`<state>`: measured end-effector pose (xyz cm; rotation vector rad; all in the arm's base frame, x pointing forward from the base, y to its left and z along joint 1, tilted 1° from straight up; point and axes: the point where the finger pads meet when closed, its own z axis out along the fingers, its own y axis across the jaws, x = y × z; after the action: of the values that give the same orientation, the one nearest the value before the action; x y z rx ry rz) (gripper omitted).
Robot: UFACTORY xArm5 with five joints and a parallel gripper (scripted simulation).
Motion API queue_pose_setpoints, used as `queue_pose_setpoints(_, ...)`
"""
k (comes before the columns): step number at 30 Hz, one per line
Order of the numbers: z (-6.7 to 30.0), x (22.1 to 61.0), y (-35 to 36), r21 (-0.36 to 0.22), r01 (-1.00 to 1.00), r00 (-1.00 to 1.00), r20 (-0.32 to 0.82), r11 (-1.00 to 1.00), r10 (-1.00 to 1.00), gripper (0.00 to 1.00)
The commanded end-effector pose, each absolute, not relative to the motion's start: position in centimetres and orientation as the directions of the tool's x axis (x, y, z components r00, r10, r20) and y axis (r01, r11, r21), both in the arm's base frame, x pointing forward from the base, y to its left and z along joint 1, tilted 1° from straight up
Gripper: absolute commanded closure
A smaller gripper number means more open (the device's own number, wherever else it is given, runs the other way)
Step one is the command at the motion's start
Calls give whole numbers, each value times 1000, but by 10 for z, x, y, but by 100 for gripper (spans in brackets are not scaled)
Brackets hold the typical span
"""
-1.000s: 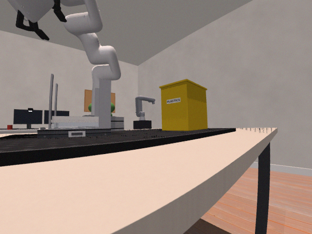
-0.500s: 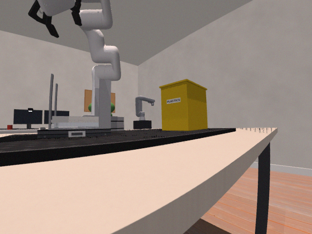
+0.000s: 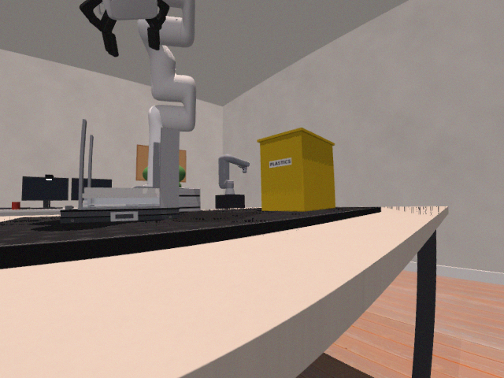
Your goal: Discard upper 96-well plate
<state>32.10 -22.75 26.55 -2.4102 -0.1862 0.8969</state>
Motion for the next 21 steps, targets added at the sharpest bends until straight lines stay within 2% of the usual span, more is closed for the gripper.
queue_pose_setpoints(1, 264, 336, -209, -455, -28, 794, -551, -890, 257, 0)
queue_pose_setpoints(3, 263, 338, -207, -453, -26, 793, -553, -891, 258, 0)
queue_pose_setpoints(5, 262, 346, -196, -402, -10, 810, -540, -915, 229, 0)
queue_pose_setpoints(8, 261, 349, -191, -387, -4, 814, -537, -922, 221, 0)
queue_pose_setpoints(11, 260, 359, -175, -324, 13, 839, -512, -946, 187, 0)
queue_pose_setpoints(14, 259, 360, -174, -323, 14, 838, -513, -946, 187, 0)
queue_pose_setpoints(16, 258, 366, -161, -275, 24, 860, -484, -961, 160, 0)
queue_pose_setpoints(19, 257, 369, -156, -262, 28, 864, -479, -965, 155, 0)
queue_pose_setpoints(21, 257, 374, -143, -216, 35, 886, -444, -976, 130, 0)
